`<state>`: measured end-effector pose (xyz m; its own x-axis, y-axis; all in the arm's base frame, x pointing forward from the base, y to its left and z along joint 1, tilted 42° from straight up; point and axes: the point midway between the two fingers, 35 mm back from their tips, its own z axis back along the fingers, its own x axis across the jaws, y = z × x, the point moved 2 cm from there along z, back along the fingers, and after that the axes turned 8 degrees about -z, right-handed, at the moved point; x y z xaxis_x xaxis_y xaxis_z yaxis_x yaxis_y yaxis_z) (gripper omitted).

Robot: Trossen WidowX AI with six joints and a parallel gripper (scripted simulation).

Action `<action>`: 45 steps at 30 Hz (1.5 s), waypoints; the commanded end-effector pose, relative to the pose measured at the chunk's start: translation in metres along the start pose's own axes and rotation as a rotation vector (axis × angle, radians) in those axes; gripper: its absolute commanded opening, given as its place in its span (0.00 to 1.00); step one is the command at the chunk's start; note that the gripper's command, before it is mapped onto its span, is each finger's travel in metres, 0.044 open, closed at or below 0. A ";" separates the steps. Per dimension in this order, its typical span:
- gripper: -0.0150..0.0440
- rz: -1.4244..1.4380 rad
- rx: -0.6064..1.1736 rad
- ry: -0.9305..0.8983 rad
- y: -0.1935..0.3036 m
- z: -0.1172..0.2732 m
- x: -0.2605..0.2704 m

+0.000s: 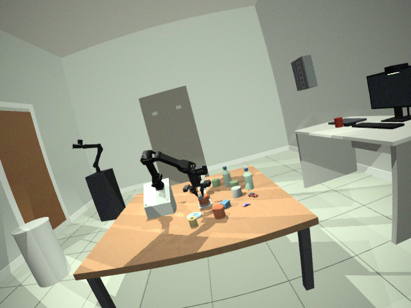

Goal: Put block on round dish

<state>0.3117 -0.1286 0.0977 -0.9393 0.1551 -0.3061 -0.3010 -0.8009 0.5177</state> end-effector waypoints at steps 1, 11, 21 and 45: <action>0.25 0.013 0.022 -0.003 0.018 -0.003 0.008; 0.25 0.055 0.118 -0.043 0.073 -0.013 0.040; 0.25 0.058 0.124 -0.047 0.078 -0.035 0.043; 0.25 0.059 0.127 -0.047 0.084 -0.075 0.045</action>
<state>0.2561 -0.2295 0.0733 -0.9598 0.1403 -0.2432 -0.2668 -0.7257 0.6342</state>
